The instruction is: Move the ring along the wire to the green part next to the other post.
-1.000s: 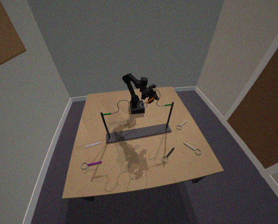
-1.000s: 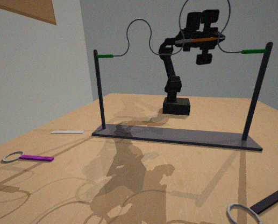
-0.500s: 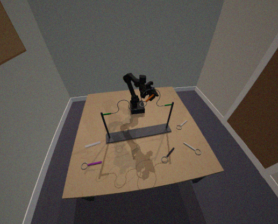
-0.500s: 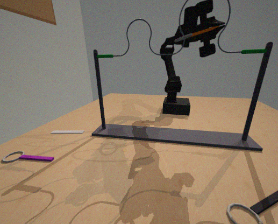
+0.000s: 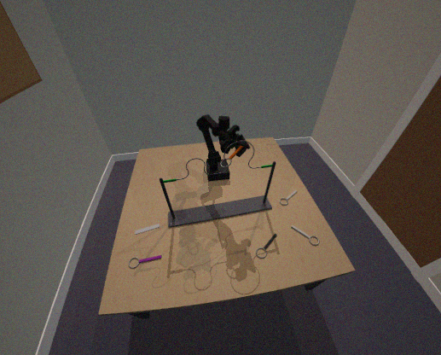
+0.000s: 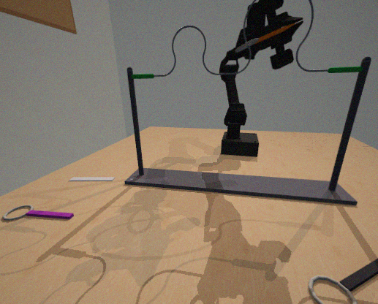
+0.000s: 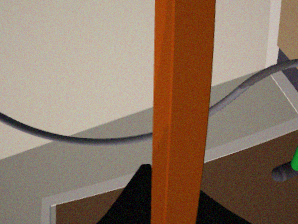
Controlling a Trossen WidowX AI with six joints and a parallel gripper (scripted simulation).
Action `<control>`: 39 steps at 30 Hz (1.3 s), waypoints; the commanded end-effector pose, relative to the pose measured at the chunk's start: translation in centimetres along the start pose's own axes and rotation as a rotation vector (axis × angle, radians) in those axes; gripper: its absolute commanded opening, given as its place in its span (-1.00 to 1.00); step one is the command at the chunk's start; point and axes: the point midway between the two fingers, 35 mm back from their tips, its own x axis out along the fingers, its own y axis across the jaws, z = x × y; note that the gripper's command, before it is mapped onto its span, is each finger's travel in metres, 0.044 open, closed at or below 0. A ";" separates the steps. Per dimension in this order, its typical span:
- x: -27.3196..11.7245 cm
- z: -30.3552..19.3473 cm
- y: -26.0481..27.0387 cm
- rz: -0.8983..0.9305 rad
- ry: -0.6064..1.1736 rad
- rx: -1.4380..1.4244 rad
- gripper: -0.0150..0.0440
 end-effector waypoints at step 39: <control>-0.1 0.0 -0.3 -0.150 -0.027 -0.279 -1.00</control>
